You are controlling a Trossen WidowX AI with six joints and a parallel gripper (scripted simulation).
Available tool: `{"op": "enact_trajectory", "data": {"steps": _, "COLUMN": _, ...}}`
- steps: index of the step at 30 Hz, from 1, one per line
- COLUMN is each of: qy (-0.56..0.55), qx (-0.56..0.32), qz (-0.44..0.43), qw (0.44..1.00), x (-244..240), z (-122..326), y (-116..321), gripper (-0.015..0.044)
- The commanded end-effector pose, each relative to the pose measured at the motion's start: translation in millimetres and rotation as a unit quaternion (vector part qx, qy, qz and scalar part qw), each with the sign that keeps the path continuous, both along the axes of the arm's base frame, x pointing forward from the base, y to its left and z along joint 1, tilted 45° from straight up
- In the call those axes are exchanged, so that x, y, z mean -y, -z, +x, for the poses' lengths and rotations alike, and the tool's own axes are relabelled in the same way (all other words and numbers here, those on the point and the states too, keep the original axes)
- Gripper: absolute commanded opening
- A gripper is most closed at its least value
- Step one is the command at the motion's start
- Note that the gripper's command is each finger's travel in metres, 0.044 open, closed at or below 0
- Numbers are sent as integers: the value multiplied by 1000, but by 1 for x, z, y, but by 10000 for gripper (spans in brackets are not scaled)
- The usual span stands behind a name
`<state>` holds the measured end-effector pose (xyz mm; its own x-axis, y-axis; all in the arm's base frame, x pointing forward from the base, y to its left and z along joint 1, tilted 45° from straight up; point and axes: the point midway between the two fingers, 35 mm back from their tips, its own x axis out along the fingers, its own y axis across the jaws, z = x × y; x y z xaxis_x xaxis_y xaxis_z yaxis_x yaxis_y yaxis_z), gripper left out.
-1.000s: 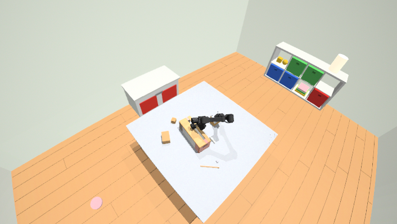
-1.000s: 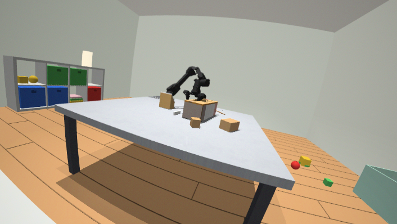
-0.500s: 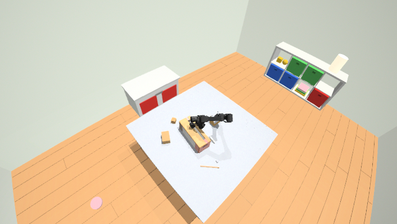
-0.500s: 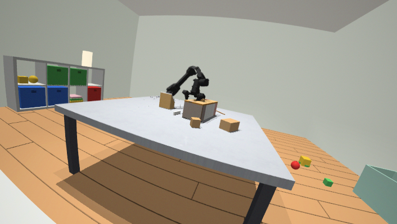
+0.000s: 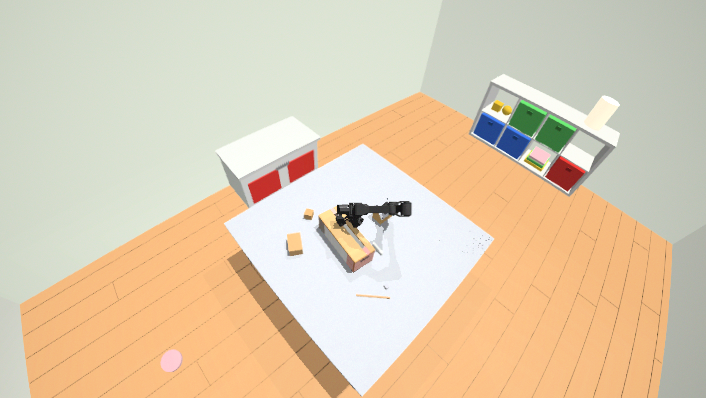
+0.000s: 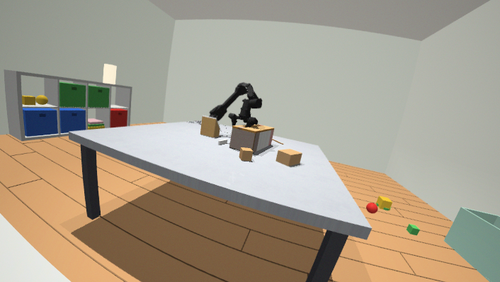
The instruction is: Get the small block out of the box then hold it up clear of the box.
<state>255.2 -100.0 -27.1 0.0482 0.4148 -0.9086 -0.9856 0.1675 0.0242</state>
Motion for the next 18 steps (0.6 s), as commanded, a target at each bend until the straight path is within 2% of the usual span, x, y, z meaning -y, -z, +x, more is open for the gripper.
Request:
{"op": "enact_trajectory", "data": {"steps": 1, "qy": -2, "qx": -3, "qz": 0, "qw": 1000, "x": 3, "z": -1, "y": 5, "gripper": 400}}
{"op": "enact_trajectory", "data": {"steps": 18, "qy": -2, "qx": -3, "qz": -1, "qw": 1000, "x": 15, "z": -3, "y": 17, "gripper": 400}}
